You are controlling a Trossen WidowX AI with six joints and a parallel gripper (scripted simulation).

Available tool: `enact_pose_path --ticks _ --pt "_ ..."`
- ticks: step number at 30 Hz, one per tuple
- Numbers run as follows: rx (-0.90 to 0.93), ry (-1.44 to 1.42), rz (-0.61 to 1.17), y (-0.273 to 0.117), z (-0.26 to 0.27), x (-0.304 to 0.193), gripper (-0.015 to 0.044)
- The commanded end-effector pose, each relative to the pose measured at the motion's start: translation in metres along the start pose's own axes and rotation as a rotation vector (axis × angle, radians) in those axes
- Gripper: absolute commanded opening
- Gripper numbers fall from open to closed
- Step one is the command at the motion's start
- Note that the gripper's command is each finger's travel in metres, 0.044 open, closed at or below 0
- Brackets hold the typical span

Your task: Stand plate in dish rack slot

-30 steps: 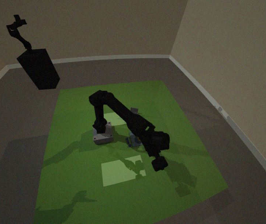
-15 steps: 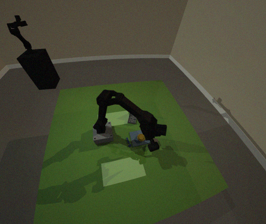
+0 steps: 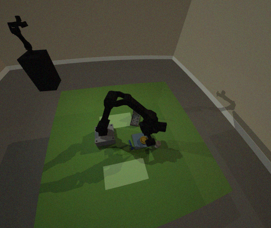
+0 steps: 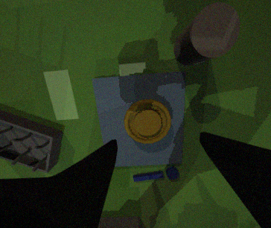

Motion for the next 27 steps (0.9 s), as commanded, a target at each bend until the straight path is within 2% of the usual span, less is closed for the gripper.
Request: enact_pose_path --ticks 1,27 --pt "0.014 0.004 0.007 0.006 0.003 0.002 0.0400" --pt "0.015 0.004 0.007 0.048 0.003 0.002 0.0400"
Point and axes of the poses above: the point midway between the two fingers, 35 mm back from their tips, its own y axis out along the fingers, its own z axis across the jaws, x = y × z, the point moved 6 cm from there along -y, back along the fingers, and after that the axes turned 15 degrees about -y, right-handed, at the moved point
